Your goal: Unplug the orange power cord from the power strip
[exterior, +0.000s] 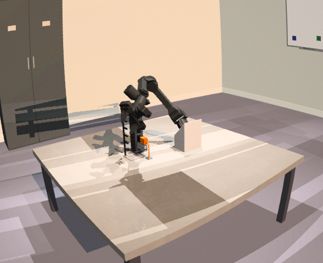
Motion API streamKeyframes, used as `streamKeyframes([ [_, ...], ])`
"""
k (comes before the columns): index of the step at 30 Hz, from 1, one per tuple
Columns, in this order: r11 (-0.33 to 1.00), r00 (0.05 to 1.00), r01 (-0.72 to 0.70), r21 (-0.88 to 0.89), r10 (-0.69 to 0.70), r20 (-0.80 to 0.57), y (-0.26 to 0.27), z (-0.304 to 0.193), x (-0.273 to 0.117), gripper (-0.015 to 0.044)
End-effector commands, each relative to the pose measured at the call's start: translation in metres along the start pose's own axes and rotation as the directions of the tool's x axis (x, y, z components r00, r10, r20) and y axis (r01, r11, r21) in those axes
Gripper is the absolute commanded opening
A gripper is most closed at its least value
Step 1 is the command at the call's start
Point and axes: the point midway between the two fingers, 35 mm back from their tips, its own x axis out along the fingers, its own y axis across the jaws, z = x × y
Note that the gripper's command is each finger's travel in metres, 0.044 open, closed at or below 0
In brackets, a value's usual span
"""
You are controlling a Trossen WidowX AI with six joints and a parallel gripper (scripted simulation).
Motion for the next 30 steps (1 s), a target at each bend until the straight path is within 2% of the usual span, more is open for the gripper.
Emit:
streamKeyframes([
  [1, 1.000, 1.000, -0.009, 0.005, 0.009, 0.000, 0.002, 0.000, 0.000, 0.0374],
  [5, 0.975, 0.980, -0.198, 0.096, 0.199, 0.001, 0.052, -0.006, -0.007, 0.0269],
  [9, 0.892, 0.909, -0.405, 0.202, 0.416, -0.016, 0.110, -0.016, -0.027, 0.0164],
  [15, 0.694, 0.711, -0.644, 0.322, 0.698, -0.080, 0.188, -0.039, -0.077, 0.0160],
  [20, 0.541, 0.529, -0.741, 0.397, 0.835, -0.151, 0.231, -0.062, -0.123, 0.0160],
  [30, 0.536, 0.522, -0.744, 0.400, 0.839, -0.154, 0.232, -0.065, -0.126, 0.0160],
])
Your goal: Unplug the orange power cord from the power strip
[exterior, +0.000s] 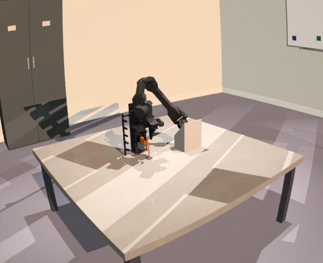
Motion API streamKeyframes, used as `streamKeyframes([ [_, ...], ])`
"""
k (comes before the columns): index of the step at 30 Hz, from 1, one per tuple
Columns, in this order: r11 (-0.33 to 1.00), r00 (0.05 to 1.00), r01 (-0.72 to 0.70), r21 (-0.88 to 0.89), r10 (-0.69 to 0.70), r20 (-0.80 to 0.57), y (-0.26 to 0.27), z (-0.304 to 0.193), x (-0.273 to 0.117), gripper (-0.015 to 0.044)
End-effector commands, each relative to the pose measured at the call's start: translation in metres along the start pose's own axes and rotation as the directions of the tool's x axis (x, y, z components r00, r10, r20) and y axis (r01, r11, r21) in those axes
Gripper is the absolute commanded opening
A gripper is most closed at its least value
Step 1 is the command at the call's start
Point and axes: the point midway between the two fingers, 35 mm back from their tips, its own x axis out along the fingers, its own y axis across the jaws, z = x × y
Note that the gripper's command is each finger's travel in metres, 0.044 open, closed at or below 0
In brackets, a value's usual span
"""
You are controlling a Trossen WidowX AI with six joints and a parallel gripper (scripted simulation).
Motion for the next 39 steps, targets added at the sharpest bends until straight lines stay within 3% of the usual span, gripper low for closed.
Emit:
streamKeyframes([
  [1, 1.000, 1.000, -0.001, 0.005, 0.001, -0.004, 0.000, -0.005, 0.000, 0.0160],
  [36, 1.000, 1.000, -0.001, 0.005, 0.001, -0.007, 0.002, -0.041, 0.012, 0.0160],
  [39, 1.000, 1.000, -0.001, 0.013, 0.001, -0.003, 0.001, -0.041, 0.009, 0.0081],
])
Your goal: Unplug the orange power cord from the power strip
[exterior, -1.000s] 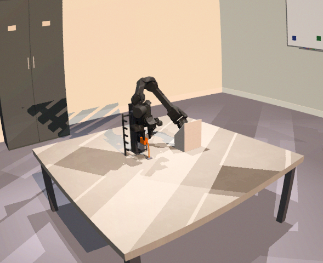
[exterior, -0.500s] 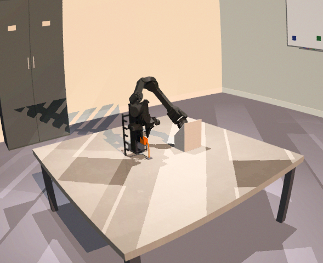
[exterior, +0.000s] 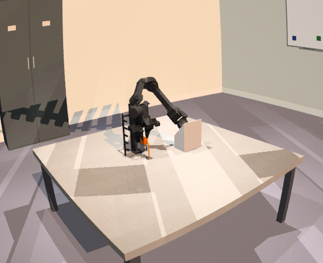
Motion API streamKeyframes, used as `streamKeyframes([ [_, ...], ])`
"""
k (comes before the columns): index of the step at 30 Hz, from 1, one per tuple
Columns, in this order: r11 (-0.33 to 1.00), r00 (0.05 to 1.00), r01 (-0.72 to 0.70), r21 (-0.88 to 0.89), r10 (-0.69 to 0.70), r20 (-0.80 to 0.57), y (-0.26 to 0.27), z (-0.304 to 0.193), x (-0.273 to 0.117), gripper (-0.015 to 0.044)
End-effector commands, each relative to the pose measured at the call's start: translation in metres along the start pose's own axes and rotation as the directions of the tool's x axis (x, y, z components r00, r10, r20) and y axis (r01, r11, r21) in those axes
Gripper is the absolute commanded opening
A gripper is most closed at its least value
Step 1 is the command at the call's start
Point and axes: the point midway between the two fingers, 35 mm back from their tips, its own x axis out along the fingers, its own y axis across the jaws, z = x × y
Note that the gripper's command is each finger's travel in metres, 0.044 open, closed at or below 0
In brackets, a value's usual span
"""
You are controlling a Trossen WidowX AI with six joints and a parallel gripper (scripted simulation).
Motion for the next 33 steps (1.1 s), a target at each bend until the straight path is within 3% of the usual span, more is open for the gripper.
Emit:
streamKeyframes([
  [1, 1.000, 1.000, 0.000, 0.001, 0.000, 0.000, 0.000, 0.000, 0.000, 0.0075],
  [10, 1.000, 1.000, 0.000, 0.001, 0.000, 0.000, 0.000, 0.000, 0.000, 0.0000],
  [33, 1.000, 1.000, 0.001, -0.003, -0.001, 0.004, -0.002, 0.035, -0.002, 0.0000],
])
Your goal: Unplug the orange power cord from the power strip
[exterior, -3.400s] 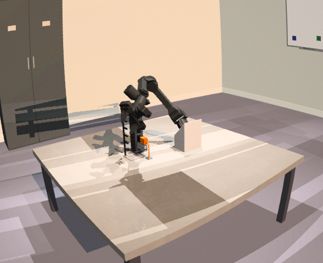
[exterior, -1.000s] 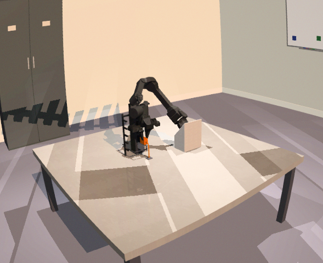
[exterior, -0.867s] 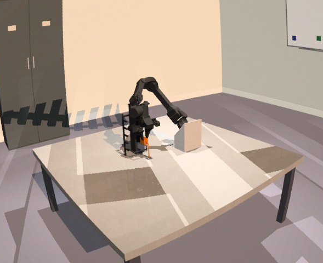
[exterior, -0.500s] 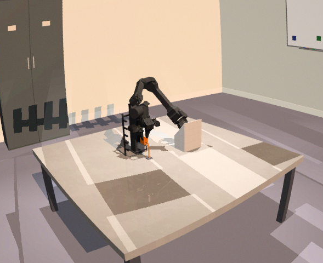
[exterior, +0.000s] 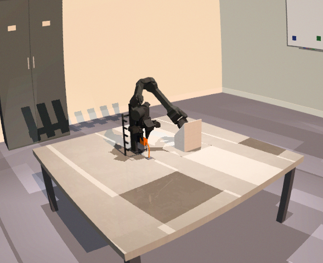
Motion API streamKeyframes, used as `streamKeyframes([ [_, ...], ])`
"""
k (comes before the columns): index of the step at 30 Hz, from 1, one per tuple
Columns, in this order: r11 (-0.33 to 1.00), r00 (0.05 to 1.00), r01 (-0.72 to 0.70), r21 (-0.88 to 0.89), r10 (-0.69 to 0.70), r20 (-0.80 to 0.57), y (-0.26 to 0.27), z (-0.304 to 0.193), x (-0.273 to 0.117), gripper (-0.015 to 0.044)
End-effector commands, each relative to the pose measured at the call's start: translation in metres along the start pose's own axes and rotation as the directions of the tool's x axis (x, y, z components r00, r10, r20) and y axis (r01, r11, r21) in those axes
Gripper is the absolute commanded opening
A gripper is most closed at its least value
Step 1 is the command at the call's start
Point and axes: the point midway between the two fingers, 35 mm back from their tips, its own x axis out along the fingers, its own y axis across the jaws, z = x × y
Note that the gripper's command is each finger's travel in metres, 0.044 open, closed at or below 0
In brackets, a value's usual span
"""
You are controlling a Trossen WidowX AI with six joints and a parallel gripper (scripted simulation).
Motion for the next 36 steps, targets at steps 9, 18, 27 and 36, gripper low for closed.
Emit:
streamKeyframes([
  [9, 1.000, 0.997, 0.006, -0.021, -0.005, 0.073, 0.002, 0.045, -0.012, 0.0000],
  [18, 1.000, 0.997, -0.001, -0.014, 0.002, 0.071, 0.002, 0.037, -0.009, 0.0160],
  [27, 1.000, 0.998, 0.004, -0.020, -0.002, 0.069, 0.002, 0.037, -0.014, 0.0160],
  [36, 1.000, 0.998, 0.006, -0.023, -0.004, 0.068, 0.002, 0.032, -0.016, 0.0160],
])
